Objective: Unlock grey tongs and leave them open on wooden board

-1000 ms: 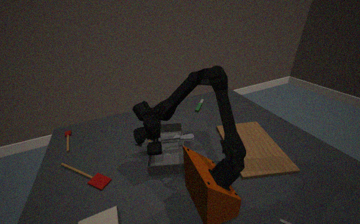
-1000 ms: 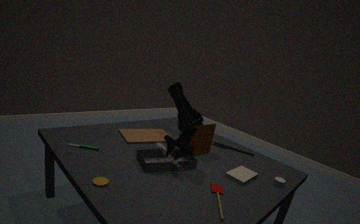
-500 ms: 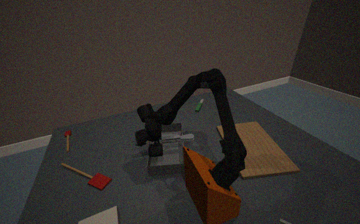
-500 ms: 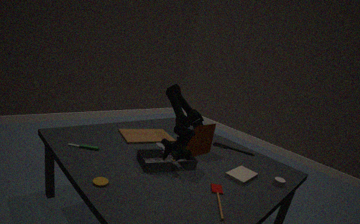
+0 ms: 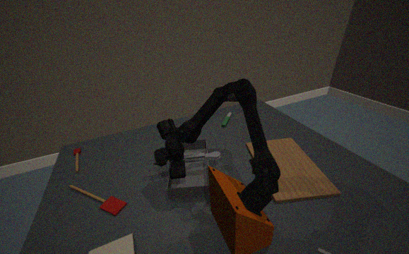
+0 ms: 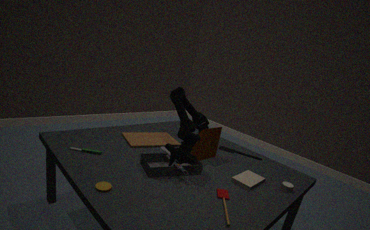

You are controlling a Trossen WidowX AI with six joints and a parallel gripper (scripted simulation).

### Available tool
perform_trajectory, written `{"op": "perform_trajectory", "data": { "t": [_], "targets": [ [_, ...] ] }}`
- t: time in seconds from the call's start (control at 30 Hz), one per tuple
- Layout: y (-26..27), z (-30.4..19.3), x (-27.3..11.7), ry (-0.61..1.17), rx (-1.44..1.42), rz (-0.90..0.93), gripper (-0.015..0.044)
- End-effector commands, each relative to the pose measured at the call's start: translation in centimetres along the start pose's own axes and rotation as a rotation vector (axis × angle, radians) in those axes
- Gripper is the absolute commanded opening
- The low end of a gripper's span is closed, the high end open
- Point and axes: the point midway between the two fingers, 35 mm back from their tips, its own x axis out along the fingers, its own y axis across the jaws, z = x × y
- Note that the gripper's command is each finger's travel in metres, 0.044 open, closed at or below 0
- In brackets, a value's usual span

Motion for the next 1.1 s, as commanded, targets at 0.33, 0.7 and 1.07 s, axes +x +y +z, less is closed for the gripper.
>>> {"op": "perform_trajectory", "data": {
  "t": [0.33, 0.7, 1.07],
  "targets": [
    [-0.1, 0.0, 0.0, 0.0, 0.002, 0.0, -0.0076],
    [-3.9, 0.0, -6.7, -0.008, -0.006, 0.002, -0.015],
    [-3.9, 0.0, -6.7, -0.008, -0.006, 0.002, -0.015]
  ]
}}
